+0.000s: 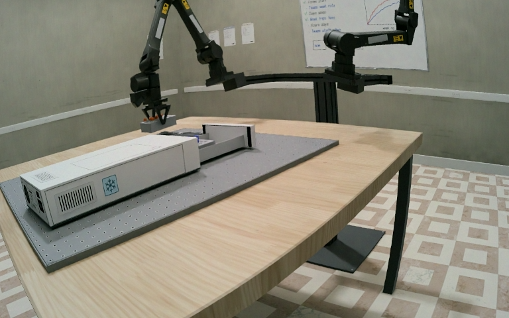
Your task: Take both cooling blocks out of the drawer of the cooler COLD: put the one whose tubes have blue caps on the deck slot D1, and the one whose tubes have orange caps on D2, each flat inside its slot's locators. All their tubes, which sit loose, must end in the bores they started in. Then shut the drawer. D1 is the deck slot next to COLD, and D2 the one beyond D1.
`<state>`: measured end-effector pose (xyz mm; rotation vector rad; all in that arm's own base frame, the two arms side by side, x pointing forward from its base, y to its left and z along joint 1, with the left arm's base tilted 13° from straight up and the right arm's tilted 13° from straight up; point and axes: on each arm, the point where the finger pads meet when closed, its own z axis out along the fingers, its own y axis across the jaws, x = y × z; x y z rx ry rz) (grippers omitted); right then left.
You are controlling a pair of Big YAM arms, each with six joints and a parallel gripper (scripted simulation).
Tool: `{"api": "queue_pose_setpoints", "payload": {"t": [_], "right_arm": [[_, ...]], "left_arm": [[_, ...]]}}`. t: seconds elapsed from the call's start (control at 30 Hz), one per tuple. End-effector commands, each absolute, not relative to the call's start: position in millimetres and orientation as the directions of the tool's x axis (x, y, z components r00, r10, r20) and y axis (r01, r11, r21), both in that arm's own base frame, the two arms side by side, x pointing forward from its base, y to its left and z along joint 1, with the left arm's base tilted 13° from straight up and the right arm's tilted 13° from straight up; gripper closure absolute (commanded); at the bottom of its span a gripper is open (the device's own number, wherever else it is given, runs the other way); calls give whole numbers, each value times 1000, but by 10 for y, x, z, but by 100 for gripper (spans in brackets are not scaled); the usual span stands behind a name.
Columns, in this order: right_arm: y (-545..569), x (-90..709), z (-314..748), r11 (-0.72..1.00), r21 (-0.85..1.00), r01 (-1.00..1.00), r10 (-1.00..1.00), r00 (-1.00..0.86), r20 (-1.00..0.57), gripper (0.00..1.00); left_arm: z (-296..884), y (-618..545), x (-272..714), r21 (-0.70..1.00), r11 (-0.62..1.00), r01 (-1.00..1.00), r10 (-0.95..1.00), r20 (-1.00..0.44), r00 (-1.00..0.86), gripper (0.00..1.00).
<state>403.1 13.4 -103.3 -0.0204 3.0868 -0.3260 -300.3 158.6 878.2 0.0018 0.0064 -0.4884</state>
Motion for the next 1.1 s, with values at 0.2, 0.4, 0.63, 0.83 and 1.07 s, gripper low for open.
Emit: {"api": "queue_pose_setpoints", "payload": {"t": [0.2,0.4,0.63,0.83,1.07], "right_arm": [[313,4512,-620,981,-192,5,-25,-988,-155,100],[315,4518,-611,982,-191,7,-23,-988,-156,100],[317,4524,-604,982,-191,9,-21,-988,-156,100],[318,4531,-596,982,-191,11,-19,-987,-157,100],[319,4535,-589,982,-190,12,-18,-987,-157,100]], "left_arm": [[8859,1485,-2790,2,882,471,-471,-42,881,100],[8859,1485,-2790,2,882,471,-471,-42,881,100],[8859,1485,-2790,2,882,471,-471,-42,881,100],[8859,1485,-2790,2,882,471,-471,-42,881,100],[8859,1485,-2790,2,882,471,-471,-42,881,100]]}}
